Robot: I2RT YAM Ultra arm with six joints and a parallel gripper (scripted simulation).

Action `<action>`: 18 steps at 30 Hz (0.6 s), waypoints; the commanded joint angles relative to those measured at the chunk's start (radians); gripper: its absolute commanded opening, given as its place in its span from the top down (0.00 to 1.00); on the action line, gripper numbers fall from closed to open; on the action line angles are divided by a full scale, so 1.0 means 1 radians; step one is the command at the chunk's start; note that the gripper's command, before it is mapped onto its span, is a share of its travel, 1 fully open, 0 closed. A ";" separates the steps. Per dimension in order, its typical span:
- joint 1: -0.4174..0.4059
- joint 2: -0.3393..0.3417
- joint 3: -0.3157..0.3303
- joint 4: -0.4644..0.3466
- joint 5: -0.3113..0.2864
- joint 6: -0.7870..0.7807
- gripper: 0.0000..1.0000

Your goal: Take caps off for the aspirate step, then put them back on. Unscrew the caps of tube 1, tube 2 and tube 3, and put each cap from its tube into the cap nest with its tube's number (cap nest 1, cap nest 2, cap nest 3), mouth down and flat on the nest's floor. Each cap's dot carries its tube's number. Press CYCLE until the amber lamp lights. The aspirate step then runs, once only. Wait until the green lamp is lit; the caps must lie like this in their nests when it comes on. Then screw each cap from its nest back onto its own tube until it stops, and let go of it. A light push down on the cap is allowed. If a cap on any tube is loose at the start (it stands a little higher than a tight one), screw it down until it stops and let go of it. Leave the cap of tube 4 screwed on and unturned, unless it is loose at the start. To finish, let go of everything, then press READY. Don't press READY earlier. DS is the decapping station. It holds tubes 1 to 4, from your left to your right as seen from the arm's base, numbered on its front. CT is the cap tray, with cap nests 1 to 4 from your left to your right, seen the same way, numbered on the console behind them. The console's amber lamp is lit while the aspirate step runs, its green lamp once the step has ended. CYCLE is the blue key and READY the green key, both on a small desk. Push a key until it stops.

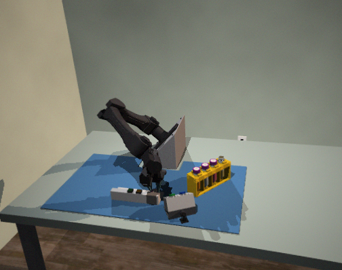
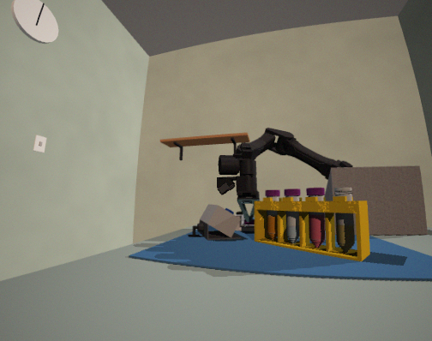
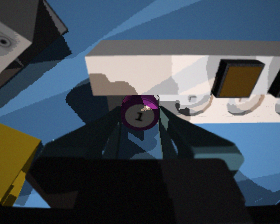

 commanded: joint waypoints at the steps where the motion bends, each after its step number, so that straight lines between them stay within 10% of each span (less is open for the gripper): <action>1: 0.021 -0.007 0.004 0.008 0.006 -0.004 1.00; 18: 0.018 -0.011 -0.002 0.013 0.006 -0.008 1.00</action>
